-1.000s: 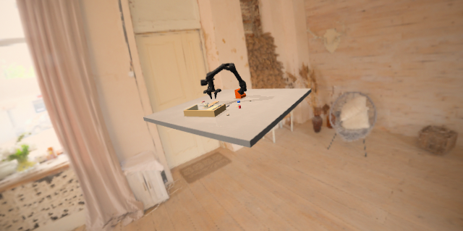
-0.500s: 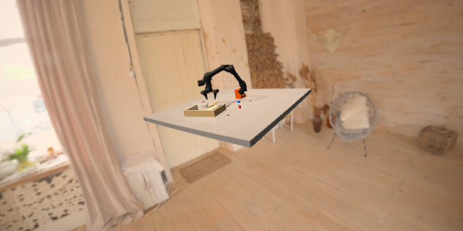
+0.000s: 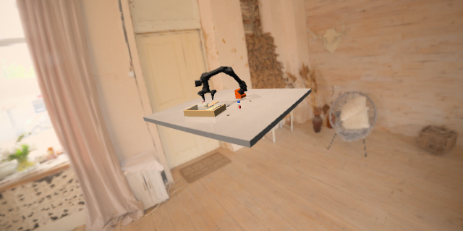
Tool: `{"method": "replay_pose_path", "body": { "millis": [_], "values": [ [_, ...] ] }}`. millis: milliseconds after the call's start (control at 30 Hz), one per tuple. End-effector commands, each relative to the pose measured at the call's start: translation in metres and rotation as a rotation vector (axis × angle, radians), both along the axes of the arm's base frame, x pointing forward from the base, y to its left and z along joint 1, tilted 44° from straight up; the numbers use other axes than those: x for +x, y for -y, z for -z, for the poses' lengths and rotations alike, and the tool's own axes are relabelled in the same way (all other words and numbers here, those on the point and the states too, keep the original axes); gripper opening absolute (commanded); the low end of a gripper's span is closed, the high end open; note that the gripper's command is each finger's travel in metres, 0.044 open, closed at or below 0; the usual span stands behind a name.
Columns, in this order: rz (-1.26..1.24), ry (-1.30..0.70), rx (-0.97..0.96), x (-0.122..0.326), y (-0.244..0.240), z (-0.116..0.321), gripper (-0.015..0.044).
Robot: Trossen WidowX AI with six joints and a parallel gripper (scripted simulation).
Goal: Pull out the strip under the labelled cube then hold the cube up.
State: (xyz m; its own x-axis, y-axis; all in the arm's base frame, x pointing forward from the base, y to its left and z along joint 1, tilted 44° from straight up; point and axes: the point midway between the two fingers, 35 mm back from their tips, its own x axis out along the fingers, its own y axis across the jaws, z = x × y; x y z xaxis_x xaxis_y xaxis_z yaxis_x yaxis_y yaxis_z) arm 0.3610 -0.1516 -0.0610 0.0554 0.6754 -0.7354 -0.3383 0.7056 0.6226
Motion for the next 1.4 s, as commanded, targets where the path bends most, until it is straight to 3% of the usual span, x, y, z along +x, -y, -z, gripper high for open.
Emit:
{"method": "replay_pose_path", "body": {
  "millis": [0,533,800,1367],
  "values": [
    [0.004,0.0,0.003,0.015,-0.002,-0.005,0.044],
    [0.004,0.003,0.005,0.064,-0.007,-0.022,0.044],
    [0.004,0.004,0.005,0.066,-0.014,-0.014,0.025],
    [0.004,0.004,0.006,0.068,-0.033,0.006,0.025]
  ]
}}
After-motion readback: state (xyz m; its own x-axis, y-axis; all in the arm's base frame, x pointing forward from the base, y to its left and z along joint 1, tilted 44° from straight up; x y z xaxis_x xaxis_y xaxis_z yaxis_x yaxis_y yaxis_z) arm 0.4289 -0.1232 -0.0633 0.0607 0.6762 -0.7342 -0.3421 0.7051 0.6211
